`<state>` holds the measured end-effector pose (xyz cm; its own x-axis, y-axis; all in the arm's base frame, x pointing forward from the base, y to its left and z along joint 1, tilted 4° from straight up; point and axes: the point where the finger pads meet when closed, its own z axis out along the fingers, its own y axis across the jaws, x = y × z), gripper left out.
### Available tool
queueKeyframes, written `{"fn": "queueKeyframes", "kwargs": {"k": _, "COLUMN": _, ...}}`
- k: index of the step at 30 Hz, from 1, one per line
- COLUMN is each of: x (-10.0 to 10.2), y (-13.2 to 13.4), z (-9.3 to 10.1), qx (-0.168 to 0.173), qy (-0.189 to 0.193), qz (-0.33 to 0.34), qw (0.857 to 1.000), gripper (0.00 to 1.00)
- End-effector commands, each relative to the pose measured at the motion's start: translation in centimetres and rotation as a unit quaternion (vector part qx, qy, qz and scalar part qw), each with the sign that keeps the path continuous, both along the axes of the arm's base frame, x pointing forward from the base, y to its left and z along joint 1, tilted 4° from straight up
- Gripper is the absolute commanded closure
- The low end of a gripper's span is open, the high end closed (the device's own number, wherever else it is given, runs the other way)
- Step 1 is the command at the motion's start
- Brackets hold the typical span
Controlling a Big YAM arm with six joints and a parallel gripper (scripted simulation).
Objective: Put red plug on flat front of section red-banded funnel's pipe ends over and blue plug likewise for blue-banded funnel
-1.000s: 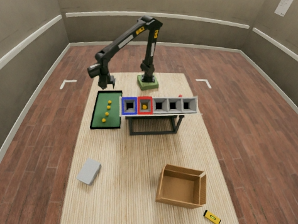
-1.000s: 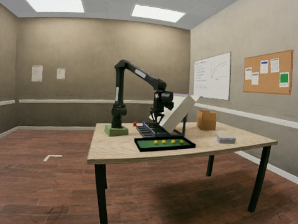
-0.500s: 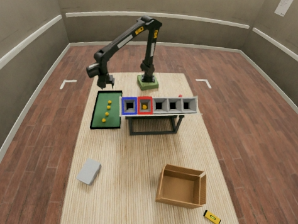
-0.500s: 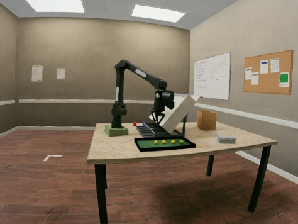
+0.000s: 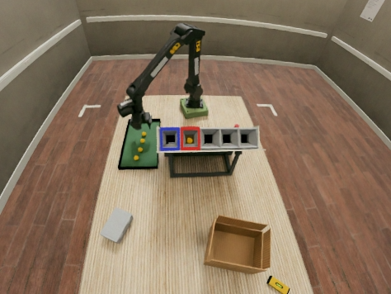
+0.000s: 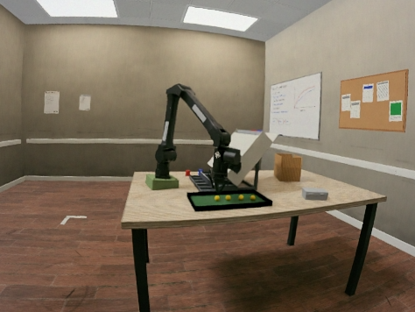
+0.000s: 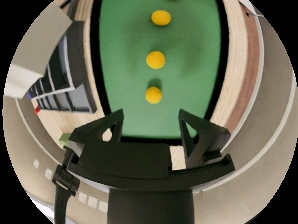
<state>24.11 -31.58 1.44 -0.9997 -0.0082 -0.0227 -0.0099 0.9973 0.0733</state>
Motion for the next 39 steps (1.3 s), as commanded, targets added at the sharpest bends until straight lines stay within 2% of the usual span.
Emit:
{"fn": "queueKeyframes", "kwargs": {"k": 1, "x": 1.24, "y": -0.64, "z": -0.73, "qx": -0.013, "qy": -0.01, "qz": 0.001, "qw": 1.0, "gripper": 0.2}}
{"fn": "queueKeyframes", "kwargs": {"k": 16, "x": 1.23, "y": -0.65, "z": -0.58, "qx": -0.036, "qy": -0.027, "qz": 0.001, "qw": 0.999, "gripper": 0.2}}
{"fn": "queueKeyframes", "kwargs": {"k": 39, "x": 1.17, "y": -0.63, "z": -0.83, "qx": -0.025, "qy": -0.019, "qz": -0.001, "qw": 1.0, "gripper": 0.2}}
